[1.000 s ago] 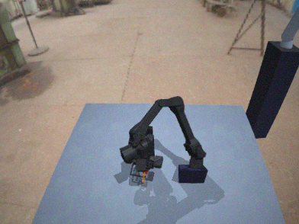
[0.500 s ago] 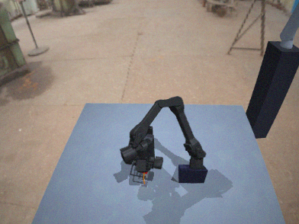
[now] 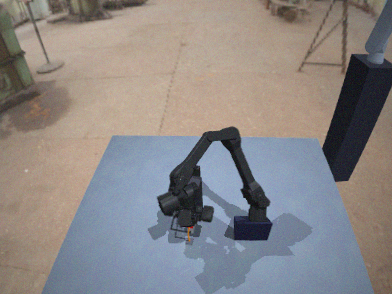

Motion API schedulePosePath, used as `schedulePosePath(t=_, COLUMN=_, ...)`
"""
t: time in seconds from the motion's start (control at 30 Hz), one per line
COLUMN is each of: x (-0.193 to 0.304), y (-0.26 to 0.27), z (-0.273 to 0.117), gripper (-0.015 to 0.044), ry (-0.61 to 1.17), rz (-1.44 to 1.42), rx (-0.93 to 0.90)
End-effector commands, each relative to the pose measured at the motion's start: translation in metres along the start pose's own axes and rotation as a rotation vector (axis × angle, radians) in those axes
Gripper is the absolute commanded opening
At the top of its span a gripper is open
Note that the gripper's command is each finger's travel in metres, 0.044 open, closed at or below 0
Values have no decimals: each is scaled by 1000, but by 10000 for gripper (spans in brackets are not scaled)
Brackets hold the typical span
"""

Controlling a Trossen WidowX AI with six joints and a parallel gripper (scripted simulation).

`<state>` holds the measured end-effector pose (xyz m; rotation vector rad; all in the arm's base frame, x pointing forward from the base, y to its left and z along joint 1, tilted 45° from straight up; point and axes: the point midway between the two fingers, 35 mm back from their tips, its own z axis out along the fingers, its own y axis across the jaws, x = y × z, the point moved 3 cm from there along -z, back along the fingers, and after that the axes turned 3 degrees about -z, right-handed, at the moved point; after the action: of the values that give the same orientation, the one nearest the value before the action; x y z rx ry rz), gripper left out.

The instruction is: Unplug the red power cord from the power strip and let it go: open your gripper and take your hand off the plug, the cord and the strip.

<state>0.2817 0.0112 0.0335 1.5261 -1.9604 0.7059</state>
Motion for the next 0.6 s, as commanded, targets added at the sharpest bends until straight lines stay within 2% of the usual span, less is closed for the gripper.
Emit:
schedulePosePath(t=0.0, x=-12, y=-3, z=-2, gripper=0, ry=-14, rz=3, rx=4)
schedulePosePath(t=0.57, x=-39, y=-5, z=-5, gripper=0, ry=-16, rz=1, rx=5)
